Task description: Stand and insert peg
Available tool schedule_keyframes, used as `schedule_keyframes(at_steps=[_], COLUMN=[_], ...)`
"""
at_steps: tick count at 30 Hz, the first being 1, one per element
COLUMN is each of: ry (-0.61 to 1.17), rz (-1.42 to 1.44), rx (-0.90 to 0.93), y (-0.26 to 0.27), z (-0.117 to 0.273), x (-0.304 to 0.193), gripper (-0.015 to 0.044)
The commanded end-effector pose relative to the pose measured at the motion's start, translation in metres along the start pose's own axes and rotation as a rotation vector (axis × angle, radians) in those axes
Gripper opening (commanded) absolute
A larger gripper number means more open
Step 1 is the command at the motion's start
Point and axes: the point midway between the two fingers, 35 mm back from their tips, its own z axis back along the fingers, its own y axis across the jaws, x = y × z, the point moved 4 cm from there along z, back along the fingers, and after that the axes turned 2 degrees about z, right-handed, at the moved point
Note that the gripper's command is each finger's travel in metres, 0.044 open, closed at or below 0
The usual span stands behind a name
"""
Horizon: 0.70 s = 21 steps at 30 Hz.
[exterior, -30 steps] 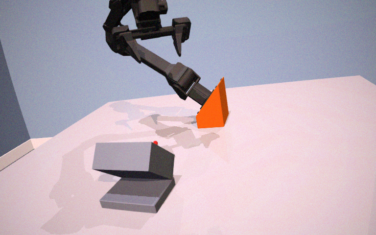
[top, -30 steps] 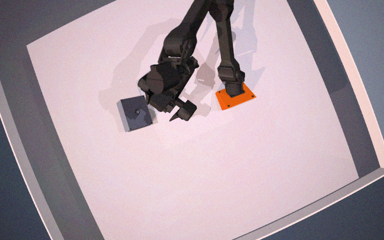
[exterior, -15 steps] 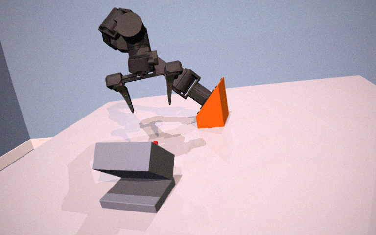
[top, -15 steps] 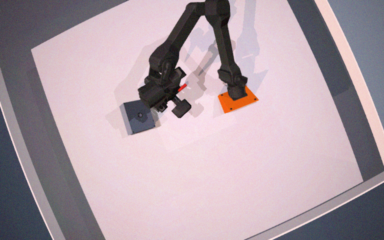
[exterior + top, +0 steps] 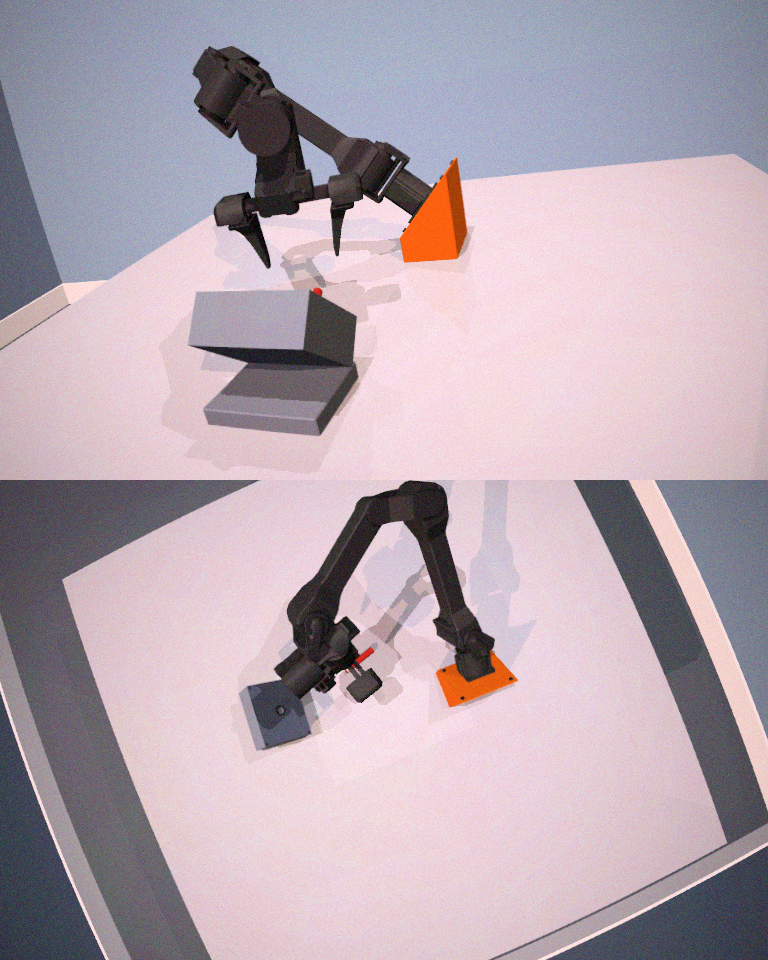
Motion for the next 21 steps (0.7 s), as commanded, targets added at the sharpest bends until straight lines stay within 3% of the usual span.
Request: schedule_keyframes(at_steps=[1,21], ry=[0.008,0.006], rz=[-0.002,-0.002], rx=[-0.002,0.0], y=[0.0,0.0], z=[-0.006,-0.038], x=[0.0,0.002], gripper=[0.044,0.044])
